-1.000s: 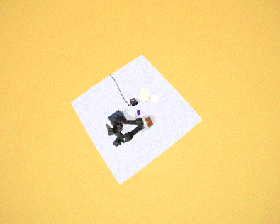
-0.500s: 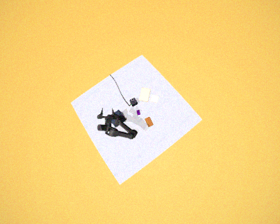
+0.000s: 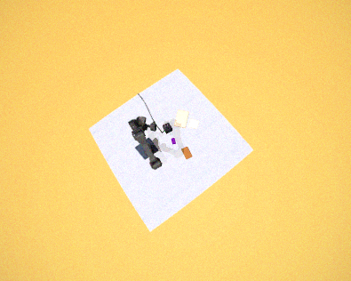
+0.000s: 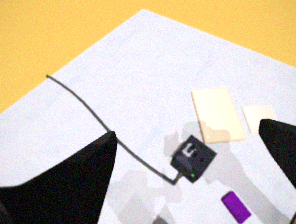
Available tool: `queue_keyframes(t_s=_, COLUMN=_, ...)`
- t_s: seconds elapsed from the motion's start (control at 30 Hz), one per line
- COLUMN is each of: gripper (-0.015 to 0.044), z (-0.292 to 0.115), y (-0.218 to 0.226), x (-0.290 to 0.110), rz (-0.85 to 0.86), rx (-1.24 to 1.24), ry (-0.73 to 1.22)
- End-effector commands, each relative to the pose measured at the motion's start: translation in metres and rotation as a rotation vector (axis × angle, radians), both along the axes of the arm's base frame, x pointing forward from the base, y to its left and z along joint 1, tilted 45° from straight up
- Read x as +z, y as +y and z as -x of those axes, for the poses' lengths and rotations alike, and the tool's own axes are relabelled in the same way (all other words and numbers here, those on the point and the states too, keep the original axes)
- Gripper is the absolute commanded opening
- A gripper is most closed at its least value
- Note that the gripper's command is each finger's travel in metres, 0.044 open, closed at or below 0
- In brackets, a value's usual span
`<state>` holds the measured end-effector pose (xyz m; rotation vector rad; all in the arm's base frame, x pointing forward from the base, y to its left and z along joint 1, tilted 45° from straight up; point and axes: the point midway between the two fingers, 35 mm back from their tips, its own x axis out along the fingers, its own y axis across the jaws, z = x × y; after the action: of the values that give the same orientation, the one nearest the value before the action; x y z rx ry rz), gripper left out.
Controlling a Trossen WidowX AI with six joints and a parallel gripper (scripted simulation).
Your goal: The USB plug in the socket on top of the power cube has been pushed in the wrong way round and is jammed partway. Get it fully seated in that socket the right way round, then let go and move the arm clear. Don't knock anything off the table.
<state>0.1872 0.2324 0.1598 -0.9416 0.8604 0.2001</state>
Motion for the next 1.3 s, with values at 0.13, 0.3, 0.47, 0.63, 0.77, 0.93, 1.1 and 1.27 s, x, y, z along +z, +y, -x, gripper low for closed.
queue_keyframes(t_s=0.13, gripper=0.044, z=-0.074, y=-0.068, x=-0.07, rz=0.436, rx=-0.009, ry=0.368)
queue_keyframes(t_s=0.3, gripper=0.044, z=-0.099, y=-0.118, x=-0.108, rz=0.575, rx=0.015, ry=0.628)
queue_keyframes(t_s=0.47, gripper=0.044, z=-0.11, y=-0.173, x=-0.15, rz=0.624, rx=0.065, ry=0.934)
queue_keyframes(t_s=0.63, gripper=0.044, z=-0.11, y=-0.184, x=-0.164, rz=0.616, rx=0.082, ry=1.02)
queue_keyframes(t_s=0.77, gripper=0.044, z=-0.11, y=-0.183, x=-0.165, rz=0.616, rx=0.082, ry=1.02)
queue_keyframes(t_s=0.93, gripper=0.044, z=-0.11, y=-0.183, x=-0.165, rz=0.616, rx=0.082, ry=1.02)
queue_keyframes(t_s=1.1, gripper=0.044, z=-0.11, y=-0.185, x=-0.167, rz=0.616, rx=0.082, ry=1.02)
queue_keyframes(t_s=1.27, gripper=0.044, z=-0.109, y=-0.188, x=-0.17, rz=0.616, rx=0.082, ry=1.02)
